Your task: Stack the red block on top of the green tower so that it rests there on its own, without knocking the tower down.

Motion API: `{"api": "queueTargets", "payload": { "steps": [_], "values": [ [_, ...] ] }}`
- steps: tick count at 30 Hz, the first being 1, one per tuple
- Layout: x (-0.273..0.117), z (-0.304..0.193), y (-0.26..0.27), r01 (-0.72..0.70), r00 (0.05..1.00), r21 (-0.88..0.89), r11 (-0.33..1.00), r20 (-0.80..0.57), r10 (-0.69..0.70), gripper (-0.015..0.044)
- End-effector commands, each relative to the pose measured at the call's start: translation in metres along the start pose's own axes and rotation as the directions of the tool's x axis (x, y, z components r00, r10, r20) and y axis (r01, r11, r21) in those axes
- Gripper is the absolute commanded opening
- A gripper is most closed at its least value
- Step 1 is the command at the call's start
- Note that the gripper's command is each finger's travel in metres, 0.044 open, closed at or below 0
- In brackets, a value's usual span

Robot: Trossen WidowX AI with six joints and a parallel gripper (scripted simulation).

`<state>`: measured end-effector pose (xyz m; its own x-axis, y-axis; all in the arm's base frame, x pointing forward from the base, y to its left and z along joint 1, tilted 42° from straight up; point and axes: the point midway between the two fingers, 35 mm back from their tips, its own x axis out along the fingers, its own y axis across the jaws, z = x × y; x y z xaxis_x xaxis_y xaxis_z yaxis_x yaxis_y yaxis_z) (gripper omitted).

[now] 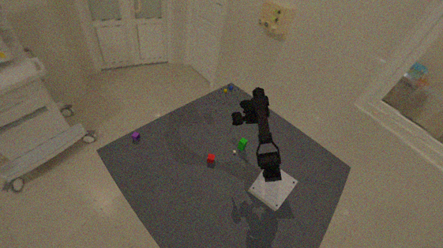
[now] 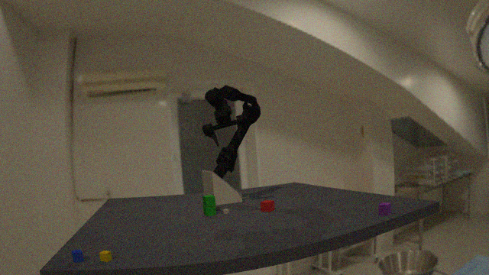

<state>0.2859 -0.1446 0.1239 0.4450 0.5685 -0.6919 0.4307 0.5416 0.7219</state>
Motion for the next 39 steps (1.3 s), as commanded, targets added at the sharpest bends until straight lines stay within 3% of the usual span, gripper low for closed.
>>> {"api": "queueTargets", "payload": {
  "steps": [1,12,23,29,39],
  "values": [
    [0.019,-0.002,0.010,0.013,0.999,-0.103,0.995,-0.050,-0.018,0.0440],
    [0.087,-0.021,0.054,-0.027,0.974,-0.451,0.892,-0.211,-0.078,0.0440],
    [0.152,-0.055,0.098,-0.166,0.929,-0.720,0.674,-0.343,-0.138,0.0440],
    [0.182,-0.078,0.115,-0.253,0.901,-0.804,0.539,-0.399,-0.172,0.0440],
    [0.203,-0.086,0.109,-0.255,0.900,-0.806,0.534,-0.400,-0.174,0.0440]
  ]
}}
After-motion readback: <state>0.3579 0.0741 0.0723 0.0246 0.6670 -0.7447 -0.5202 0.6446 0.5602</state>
